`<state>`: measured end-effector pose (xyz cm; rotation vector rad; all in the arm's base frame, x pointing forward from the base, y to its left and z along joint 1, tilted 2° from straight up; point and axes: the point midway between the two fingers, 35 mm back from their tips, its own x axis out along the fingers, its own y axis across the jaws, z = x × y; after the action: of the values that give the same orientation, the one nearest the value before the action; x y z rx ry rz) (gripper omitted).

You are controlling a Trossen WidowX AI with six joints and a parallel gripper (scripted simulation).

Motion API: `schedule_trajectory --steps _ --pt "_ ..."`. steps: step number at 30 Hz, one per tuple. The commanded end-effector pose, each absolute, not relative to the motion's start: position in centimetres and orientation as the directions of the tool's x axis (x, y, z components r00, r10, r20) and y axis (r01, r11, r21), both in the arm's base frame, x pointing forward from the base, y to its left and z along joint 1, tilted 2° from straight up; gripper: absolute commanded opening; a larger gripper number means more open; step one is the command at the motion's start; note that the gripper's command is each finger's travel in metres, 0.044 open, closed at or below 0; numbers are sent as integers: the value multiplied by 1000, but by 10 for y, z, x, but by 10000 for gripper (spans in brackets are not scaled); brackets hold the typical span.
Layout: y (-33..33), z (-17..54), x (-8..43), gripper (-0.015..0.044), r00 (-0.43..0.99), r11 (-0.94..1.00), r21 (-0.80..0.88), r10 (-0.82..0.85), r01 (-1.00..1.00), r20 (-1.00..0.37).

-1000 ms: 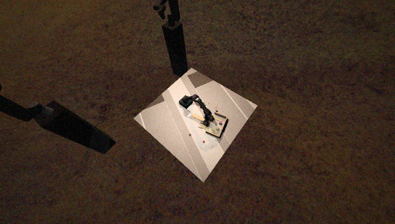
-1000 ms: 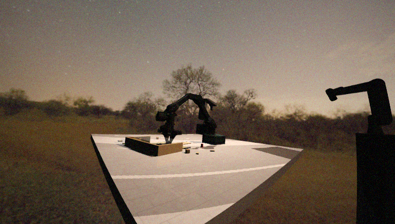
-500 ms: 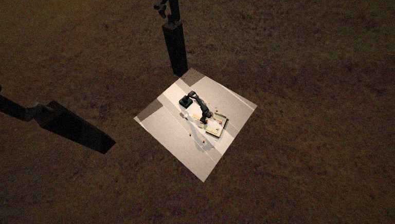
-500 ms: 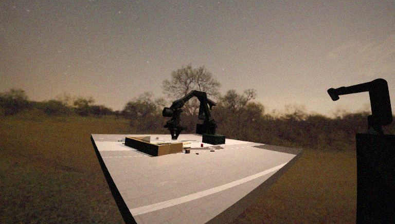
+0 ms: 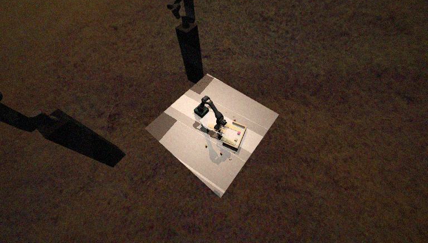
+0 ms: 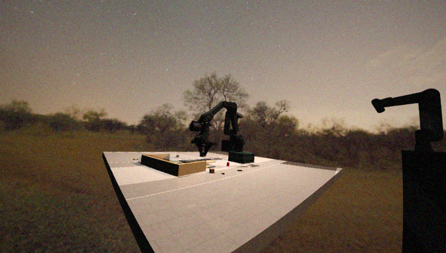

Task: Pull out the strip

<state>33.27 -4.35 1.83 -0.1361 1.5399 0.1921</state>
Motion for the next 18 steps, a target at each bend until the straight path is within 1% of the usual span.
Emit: schedule_trajectory --steps 1,6,9,14,18 --pt "-42 19 319 0 24 977 32 37 -211 -999" --pt "-40 17 303 0 23 977 32 38 -210 -999" --pt "-40 22 303 0 23 977 32 38 -210 -999" --pt "-41 52 302 0 23 977 32 37 -211 -999" --pt "-41 53 302 0 23 977 32 37 -211 -999"
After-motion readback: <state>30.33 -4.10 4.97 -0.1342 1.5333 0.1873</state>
